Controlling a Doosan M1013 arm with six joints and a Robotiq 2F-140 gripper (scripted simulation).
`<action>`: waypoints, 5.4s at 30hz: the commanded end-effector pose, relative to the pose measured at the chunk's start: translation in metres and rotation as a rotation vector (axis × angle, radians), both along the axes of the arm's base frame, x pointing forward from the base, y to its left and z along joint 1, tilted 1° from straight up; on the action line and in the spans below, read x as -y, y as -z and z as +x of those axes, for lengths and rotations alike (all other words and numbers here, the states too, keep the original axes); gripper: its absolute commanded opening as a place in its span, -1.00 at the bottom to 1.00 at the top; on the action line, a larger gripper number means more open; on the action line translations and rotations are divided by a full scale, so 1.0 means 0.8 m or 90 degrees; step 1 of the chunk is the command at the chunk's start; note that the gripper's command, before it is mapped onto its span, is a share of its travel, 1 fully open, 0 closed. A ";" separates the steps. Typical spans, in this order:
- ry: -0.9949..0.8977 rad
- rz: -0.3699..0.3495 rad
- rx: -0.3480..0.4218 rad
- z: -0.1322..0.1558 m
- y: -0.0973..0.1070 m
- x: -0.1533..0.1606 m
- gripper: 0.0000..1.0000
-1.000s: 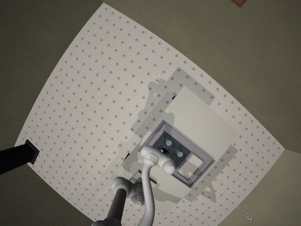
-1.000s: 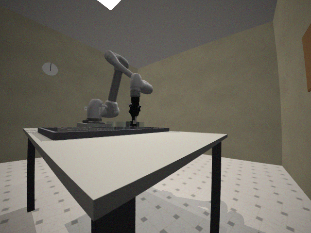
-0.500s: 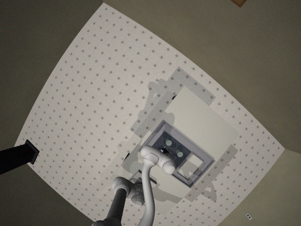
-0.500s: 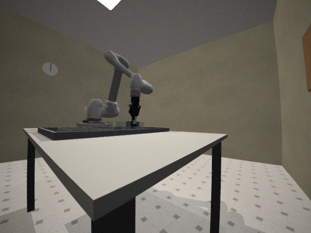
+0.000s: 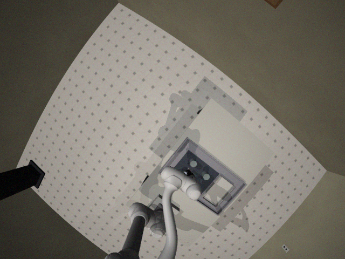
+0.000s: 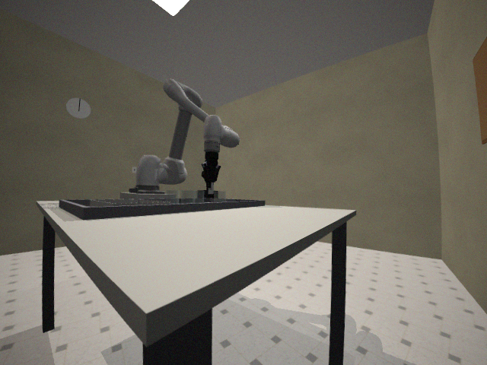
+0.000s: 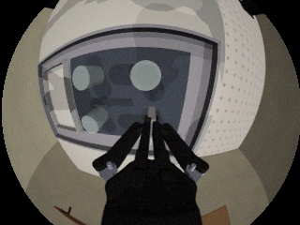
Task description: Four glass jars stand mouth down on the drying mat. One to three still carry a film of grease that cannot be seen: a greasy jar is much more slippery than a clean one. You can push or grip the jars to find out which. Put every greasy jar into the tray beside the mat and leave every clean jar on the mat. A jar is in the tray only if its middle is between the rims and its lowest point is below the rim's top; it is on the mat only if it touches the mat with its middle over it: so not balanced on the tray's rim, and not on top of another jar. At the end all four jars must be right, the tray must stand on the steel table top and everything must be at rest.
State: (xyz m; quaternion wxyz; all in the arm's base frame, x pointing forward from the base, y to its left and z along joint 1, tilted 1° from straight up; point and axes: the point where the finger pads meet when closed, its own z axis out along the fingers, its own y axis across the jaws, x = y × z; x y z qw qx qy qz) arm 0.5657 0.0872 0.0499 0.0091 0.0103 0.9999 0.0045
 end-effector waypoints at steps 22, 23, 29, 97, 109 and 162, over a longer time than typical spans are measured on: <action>0.000 0.000 0.000 -0.001 -0.029 0.000 -1.00; 0.000 0.000 0.000 -0.001 -0.038 0.000 -1.00; 0.000 0.000 0.000 -0.002 -0.096 0.001 -1.00; 0.000 0.000 0.000 -0.041 0.003 0.227 -1.00; 0.000 0.000 0.000 -0.043 0.003 0.227 -1.00; 0.000 0.000 0.000 -0.051 0.003 0.227 -1.00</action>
